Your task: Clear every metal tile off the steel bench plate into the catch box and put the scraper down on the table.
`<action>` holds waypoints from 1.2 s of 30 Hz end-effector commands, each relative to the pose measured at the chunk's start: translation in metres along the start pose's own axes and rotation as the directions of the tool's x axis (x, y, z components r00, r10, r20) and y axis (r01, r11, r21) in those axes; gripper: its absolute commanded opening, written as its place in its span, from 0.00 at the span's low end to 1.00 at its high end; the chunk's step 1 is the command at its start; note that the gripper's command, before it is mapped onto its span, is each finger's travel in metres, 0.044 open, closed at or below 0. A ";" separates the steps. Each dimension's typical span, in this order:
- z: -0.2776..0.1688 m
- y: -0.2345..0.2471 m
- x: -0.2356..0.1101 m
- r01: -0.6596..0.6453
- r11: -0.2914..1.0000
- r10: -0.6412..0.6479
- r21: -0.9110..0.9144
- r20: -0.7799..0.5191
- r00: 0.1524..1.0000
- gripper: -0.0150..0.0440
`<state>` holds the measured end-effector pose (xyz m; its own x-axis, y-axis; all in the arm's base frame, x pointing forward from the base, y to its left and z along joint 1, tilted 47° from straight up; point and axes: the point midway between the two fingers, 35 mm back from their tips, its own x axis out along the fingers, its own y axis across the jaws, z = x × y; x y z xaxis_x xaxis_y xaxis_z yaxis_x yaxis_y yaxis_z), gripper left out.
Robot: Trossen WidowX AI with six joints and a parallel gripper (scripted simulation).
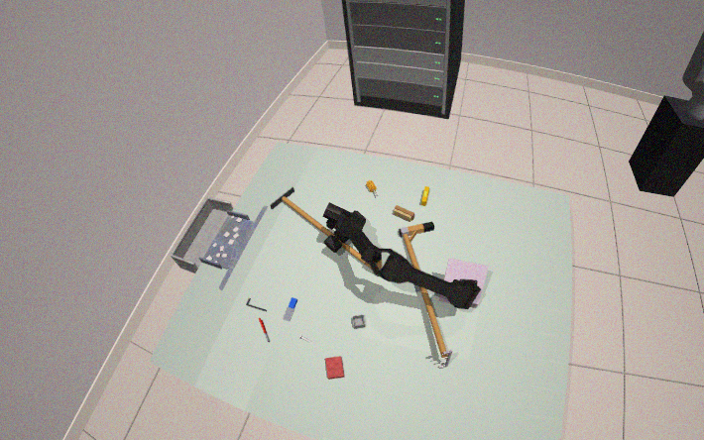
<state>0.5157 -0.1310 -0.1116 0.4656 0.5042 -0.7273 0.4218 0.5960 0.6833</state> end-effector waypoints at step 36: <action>0.004 0.042 0.005 -0.004 1.000 0.004 -0.001 -0.003 1.000 0.25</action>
<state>0.5341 -0.1126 -0.0900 0.4663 0.5055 -0.7260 0.4242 0.5924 0.6849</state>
